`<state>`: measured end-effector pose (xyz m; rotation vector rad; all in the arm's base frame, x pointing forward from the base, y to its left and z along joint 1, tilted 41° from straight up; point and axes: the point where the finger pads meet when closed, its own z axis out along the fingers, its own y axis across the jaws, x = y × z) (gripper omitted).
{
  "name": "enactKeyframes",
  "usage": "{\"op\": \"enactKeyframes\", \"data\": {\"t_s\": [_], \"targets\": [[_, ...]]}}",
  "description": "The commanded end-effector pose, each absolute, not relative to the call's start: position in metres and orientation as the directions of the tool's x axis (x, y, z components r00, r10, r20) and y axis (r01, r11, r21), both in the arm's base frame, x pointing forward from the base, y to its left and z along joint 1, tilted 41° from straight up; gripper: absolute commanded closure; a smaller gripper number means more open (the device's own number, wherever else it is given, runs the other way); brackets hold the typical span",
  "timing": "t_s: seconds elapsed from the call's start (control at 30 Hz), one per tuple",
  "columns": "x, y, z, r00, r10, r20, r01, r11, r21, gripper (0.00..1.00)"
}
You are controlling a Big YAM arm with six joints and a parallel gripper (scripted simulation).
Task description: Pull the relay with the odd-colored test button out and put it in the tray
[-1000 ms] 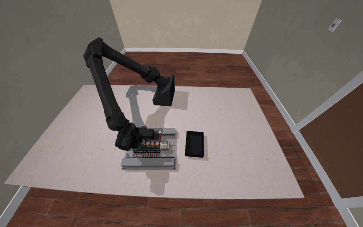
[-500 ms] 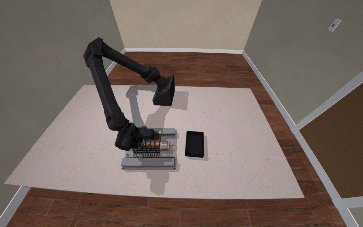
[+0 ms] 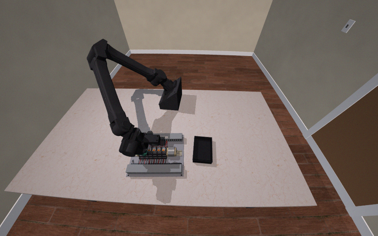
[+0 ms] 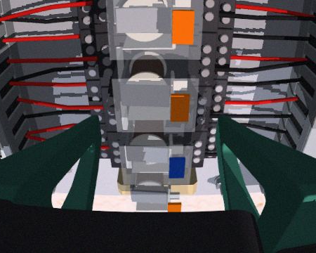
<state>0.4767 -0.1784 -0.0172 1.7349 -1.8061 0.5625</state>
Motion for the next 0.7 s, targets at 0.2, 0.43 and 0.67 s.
{"op": "enactKeyframes", "data": {"t_s": [0.2,0.43,0.67], "targets": [[0.4812,-0.1860,-0.0162,0.004,-0.756,0.654,-0.993,0.076,0.093,0.41],[0.4796,-0.1858,-0.0172,0.006,-0.757,0.654,-0.993,0.075,0.096,0.41],[0.4792,-0.1858,-0.0175,0.006,-0.757,0.654,-0.992,0.075,0.097,0.41]]}}
